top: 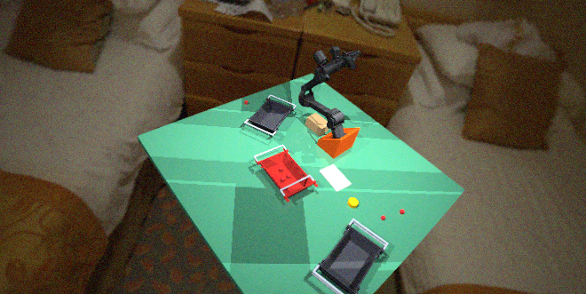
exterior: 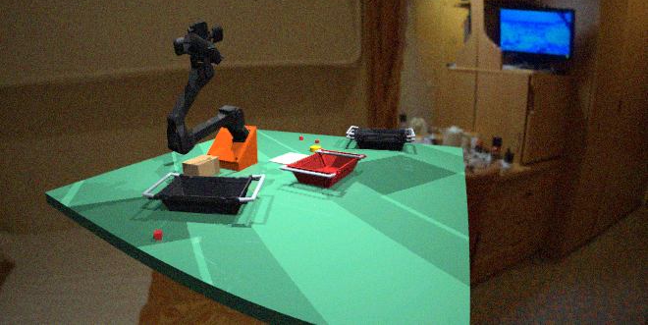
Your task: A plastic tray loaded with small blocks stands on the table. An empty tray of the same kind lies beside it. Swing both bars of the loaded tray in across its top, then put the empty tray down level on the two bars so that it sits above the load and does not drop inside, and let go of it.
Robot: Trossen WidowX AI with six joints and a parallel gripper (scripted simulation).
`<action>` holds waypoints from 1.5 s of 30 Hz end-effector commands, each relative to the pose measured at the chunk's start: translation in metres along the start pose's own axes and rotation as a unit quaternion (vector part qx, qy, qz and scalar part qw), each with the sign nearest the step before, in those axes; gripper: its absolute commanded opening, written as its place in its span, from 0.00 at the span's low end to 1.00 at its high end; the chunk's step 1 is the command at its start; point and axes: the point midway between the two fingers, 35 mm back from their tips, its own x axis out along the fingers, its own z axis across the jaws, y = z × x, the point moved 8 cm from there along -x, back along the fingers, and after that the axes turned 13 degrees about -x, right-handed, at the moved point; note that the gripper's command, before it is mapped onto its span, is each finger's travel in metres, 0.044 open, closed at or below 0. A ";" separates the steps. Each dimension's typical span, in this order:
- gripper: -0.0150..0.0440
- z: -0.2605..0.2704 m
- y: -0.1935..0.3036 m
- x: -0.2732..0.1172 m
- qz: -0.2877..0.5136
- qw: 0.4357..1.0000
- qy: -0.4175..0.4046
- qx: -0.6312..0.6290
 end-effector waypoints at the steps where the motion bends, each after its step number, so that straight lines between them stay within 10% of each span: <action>1: 0.40 -0.039 -0.008 0.001 -0.002 0.993 0.115 0.022; 13: 0.40 -0.158 -0.017 -0.056 0.023 0.873 0.481 0.081; 26: 0.40 -0.228 -0.001 -0.200 0.098 0.599 0.774 0.180; 45: 0.40 -0.164 0.053 -0.424 0.331 0.109 0.858 0.379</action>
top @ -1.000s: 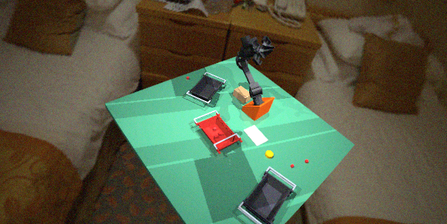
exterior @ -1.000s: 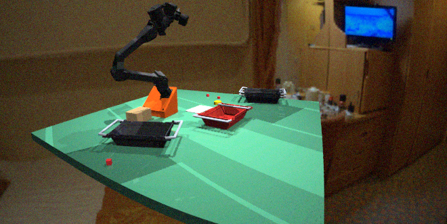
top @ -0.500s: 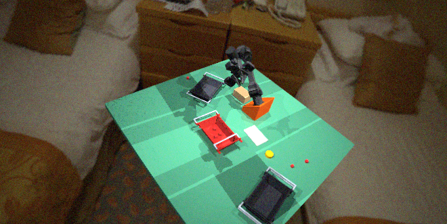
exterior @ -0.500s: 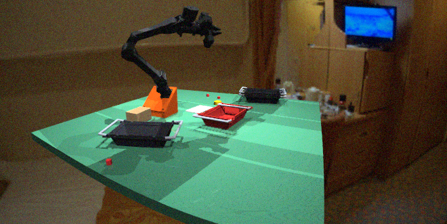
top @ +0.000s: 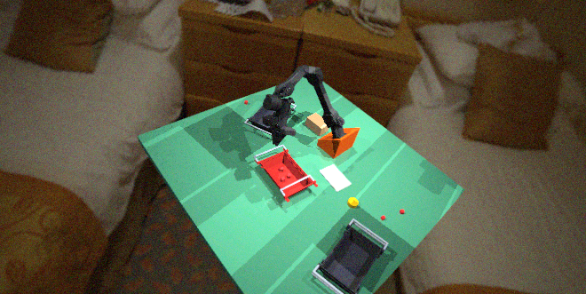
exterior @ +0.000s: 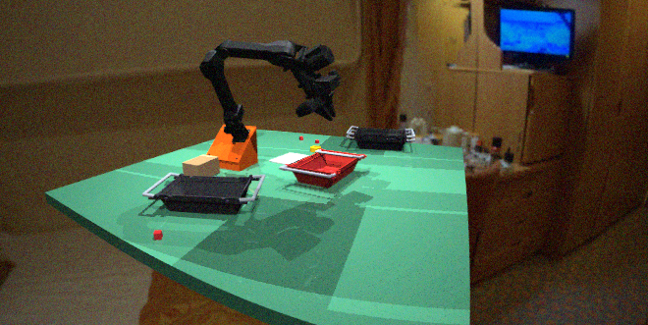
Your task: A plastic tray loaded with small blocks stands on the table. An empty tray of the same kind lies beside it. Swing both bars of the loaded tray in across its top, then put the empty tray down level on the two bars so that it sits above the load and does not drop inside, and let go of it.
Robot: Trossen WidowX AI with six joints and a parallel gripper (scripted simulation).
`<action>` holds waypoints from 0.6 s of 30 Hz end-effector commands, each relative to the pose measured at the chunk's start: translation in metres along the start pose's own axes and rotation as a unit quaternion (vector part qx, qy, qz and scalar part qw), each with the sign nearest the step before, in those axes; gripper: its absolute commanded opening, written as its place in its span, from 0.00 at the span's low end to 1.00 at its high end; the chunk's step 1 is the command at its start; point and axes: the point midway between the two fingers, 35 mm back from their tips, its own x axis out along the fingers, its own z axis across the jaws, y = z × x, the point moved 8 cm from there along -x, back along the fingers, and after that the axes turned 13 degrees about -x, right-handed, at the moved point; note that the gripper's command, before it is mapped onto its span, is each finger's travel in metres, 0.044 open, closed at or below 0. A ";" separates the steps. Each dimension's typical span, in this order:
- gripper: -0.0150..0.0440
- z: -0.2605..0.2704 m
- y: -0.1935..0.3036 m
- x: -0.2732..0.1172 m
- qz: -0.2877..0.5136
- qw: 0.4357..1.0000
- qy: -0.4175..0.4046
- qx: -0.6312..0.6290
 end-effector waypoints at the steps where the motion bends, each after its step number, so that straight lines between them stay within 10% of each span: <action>1: 0.40 -0.033 0.004 0.030 0.085 0.993 0.075 -0.017; 7: 0.40 -0.084 0.021 0.070 0.225 0.959 0.164 -0.060; 18: 0.40 -0.092 0.027 0.085 0.229 0.957 0.167 -0.061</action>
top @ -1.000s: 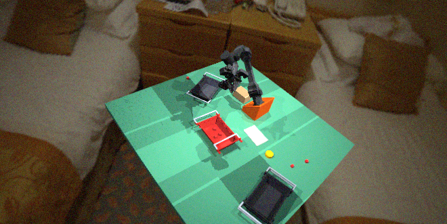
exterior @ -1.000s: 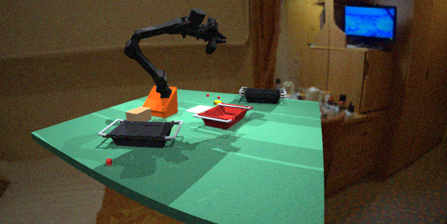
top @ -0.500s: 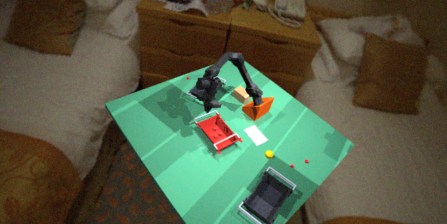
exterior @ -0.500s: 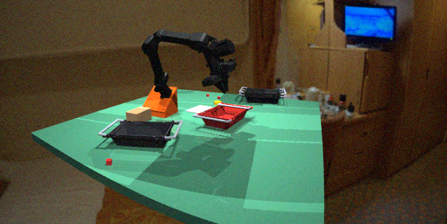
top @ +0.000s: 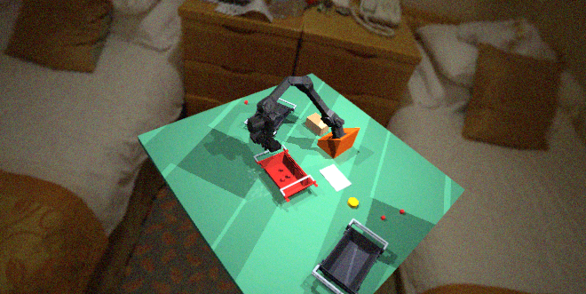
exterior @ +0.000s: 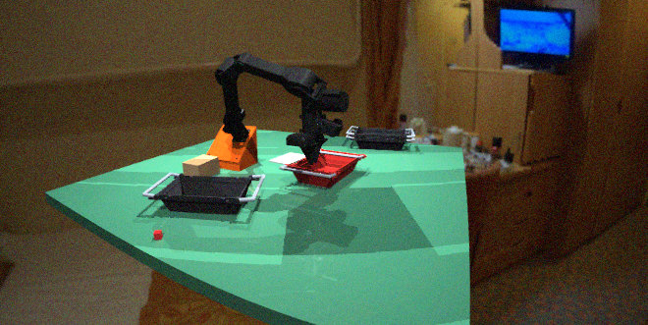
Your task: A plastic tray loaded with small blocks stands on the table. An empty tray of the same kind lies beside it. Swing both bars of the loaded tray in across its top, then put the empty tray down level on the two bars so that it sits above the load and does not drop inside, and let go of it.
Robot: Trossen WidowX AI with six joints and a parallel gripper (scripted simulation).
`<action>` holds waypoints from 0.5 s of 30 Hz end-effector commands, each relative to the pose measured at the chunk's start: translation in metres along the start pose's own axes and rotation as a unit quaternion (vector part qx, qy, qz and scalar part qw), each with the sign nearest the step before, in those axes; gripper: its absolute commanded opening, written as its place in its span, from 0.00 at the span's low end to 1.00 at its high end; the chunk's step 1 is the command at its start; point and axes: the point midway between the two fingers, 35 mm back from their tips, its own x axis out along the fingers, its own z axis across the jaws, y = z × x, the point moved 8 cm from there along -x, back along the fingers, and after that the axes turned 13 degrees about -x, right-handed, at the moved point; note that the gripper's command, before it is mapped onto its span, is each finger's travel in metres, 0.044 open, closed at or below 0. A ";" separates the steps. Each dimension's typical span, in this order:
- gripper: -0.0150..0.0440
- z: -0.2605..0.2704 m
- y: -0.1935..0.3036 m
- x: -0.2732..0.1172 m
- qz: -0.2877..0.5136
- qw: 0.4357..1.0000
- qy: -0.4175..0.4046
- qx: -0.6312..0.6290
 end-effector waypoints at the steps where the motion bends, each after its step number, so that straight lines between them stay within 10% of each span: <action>1: 0.40 0.000 0.000 0.017 0.007 1.000 0.002 -0.003; 15: 0.40 0.003 0.001 0.049 0.007 1.000 0.003 -0.003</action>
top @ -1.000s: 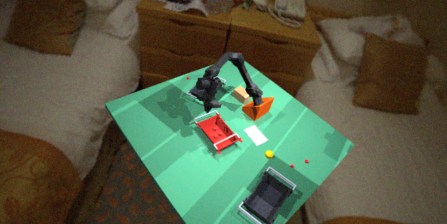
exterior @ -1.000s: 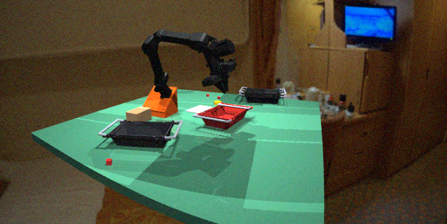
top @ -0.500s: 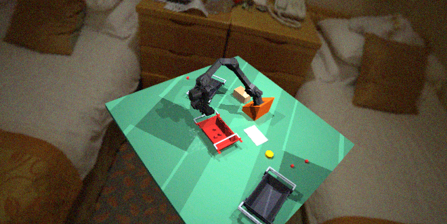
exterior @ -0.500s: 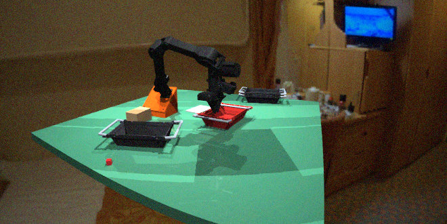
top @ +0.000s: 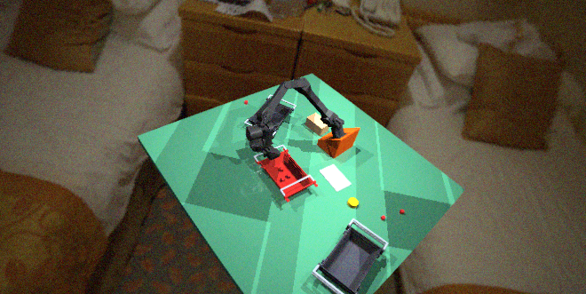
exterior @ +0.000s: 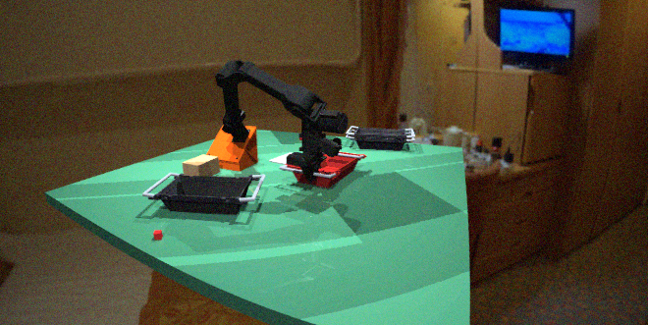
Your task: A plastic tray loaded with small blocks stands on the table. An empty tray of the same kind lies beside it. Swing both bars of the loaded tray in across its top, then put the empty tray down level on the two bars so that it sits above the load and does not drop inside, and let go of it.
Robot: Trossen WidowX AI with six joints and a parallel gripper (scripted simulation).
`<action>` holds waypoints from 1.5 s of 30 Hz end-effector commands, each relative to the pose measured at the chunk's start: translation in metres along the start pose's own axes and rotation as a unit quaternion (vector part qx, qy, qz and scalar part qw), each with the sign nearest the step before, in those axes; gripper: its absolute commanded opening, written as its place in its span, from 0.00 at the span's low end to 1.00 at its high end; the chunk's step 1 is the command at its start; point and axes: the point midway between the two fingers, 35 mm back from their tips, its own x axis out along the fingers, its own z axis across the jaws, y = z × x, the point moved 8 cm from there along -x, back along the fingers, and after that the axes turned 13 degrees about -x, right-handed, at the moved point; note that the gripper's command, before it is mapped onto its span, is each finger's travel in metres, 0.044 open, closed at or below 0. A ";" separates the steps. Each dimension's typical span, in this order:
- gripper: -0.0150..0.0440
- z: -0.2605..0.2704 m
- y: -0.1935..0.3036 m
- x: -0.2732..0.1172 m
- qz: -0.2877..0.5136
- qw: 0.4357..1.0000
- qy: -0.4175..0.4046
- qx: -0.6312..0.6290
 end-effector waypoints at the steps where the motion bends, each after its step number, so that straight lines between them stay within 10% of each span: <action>1: 0.40 0.006 -0.002 -0.009 -0.003 1.000 -0.001 -0.003; 45: 0.40 0.073 -0.017 -0.051 0.000 1.000 -0.007 -0.007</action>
